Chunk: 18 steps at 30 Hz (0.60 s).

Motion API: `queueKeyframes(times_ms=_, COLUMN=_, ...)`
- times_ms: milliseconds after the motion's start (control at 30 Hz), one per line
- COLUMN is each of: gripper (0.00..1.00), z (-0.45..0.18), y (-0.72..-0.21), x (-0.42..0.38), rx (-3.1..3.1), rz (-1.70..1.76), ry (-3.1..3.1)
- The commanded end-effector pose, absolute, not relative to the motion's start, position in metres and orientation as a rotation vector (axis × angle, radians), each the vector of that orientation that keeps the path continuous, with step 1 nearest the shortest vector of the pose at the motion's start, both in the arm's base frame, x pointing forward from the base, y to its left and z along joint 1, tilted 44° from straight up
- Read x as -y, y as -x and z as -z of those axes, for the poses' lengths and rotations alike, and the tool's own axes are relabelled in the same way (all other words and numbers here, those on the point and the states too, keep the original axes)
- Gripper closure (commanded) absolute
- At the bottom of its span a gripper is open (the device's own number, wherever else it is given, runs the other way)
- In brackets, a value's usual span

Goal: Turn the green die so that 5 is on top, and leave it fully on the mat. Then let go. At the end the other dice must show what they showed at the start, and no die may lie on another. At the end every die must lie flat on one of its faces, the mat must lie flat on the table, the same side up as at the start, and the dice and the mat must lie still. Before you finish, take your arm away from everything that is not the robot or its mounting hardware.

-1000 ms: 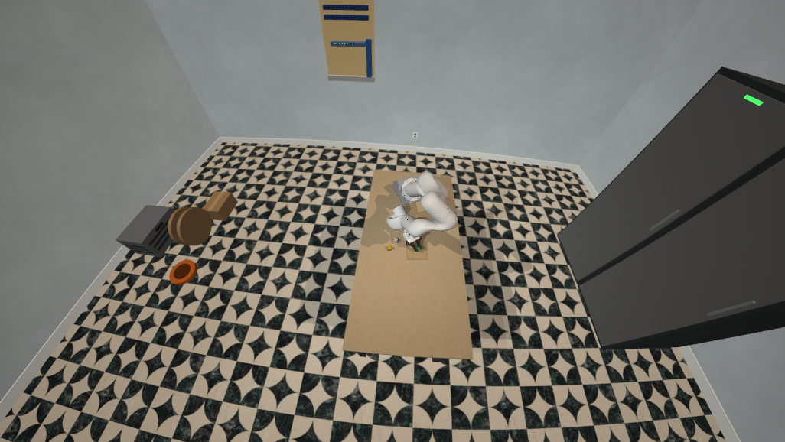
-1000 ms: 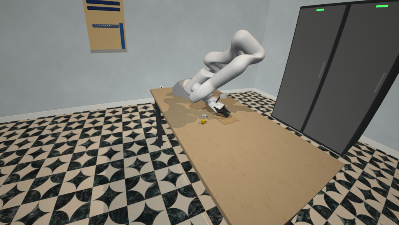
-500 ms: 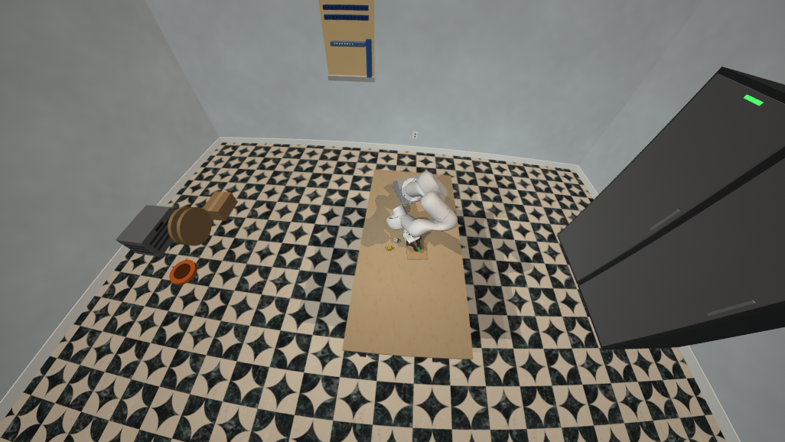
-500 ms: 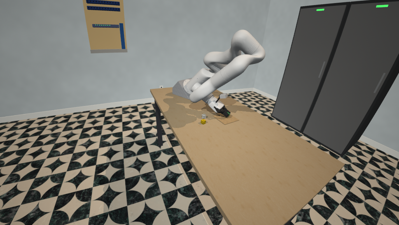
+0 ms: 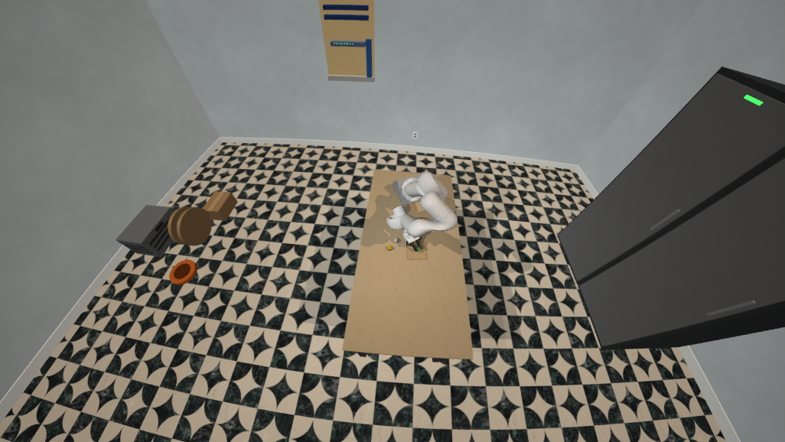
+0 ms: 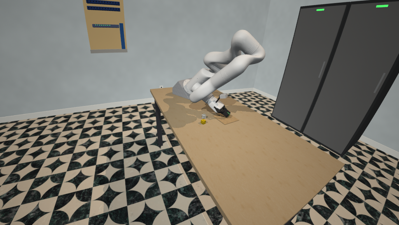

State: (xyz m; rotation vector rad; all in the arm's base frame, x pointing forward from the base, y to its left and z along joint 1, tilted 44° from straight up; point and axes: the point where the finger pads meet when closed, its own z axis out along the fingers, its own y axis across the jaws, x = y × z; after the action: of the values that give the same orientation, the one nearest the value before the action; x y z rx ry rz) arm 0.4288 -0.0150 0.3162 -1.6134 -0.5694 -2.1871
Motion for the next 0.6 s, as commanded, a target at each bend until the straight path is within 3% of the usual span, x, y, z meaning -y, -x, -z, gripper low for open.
queueKeyframes(times_ms=0, gripper=0.79, z=-0.3157, y=-0.4295, x=0.0149, rx=0.569, rz=2.188, ry=1.613)
queueKeyframes(times_ms=567, gripper=0.79, z=-0.3088, y=-0.4354, x=0.0121, rx=0.569, rz=2.188, ry=1.613)
